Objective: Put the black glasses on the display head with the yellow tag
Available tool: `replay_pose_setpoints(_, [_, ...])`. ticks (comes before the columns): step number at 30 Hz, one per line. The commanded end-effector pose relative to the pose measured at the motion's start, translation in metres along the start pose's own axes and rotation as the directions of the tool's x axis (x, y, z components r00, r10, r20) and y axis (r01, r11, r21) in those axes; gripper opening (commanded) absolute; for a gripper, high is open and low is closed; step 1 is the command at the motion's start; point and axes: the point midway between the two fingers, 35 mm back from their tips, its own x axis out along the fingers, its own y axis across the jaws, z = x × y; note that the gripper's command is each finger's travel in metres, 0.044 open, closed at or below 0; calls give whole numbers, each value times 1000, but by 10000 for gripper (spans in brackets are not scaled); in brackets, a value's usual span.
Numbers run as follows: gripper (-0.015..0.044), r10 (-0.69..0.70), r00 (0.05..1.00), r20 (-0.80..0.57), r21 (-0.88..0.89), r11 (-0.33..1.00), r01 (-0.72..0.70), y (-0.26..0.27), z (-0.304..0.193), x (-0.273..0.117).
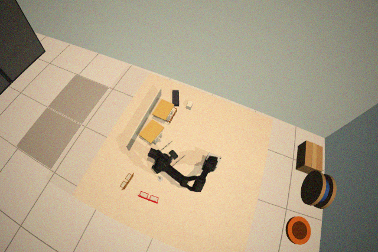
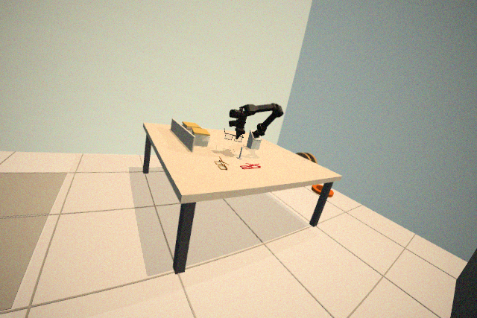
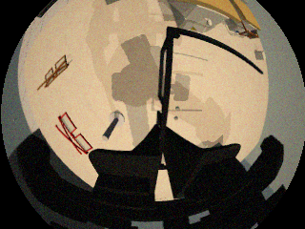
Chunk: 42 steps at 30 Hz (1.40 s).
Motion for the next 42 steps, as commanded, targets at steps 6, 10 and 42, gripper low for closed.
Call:
replay_pose_setpoints(6, [0,-5,1000,-12,196,981,8,-61,33,4])
replay_pose_setpoints(10, [0,2,1000,-19,278,961,3,-87,42,5])
replay_pose_setpoints(42, [0,63,997,-39,533,845,-32,-174,54,22])
